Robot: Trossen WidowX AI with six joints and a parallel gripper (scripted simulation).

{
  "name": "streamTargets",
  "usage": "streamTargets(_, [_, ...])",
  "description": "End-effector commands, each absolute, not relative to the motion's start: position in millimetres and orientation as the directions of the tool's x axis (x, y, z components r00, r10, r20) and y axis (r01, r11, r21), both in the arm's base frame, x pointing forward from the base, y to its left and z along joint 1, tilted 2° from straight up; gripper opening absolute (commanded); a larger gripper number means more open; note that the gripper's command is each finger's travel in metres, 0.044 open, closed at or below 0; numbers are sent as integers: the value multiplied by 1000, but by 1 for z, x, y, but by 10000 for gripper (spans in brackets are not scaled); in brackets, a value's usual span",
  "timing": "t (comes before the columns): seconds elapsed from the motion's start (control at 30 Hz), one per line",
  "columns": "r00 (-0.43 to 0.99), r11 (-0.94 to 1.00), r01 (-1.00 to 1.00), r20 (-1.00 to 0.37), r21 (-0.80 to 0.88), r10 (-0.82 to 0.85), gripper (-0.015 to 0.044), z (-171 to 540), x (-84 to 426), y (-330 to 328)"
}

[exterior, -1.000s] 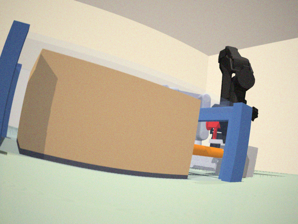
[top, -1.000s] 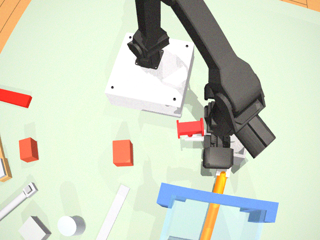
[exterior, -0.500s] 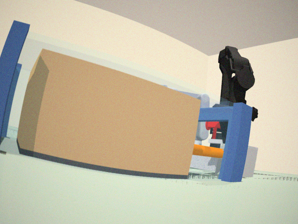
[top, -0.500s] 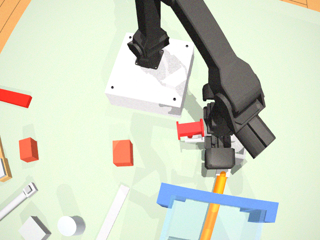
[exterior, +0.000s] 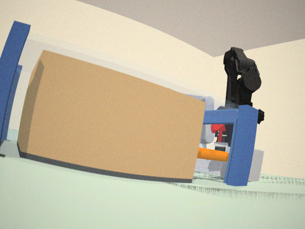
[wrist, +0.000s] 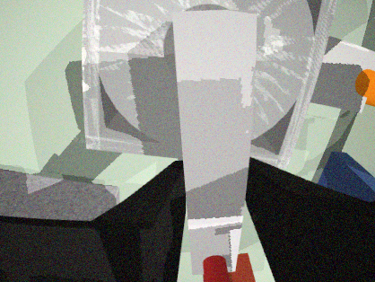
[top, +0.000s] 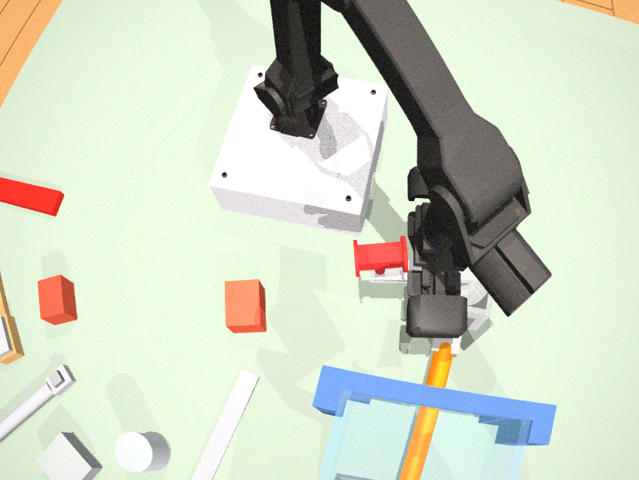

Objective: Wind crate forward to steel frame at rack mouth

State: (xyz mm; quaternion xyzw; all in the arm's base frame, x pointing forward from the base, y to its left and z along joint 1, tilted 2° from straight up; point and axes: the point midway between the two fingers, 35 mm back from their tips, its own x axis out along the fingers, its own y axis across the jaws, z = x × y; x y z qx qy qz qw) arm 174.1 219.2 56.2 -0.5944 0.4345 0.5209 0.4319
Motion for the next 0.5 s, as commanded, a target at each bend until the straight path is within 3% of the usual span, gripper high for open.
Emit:
streamTargets(0.0, [69,-226,-973,-995,-52,-69,0,52,172,219])
streamTargets(0.13, [69,-231,-972,-995,-52,-69,0,52,173,219])
streamTargets(0.47, [80,-246,-967,-995,-61,-67,262,56,174,219])
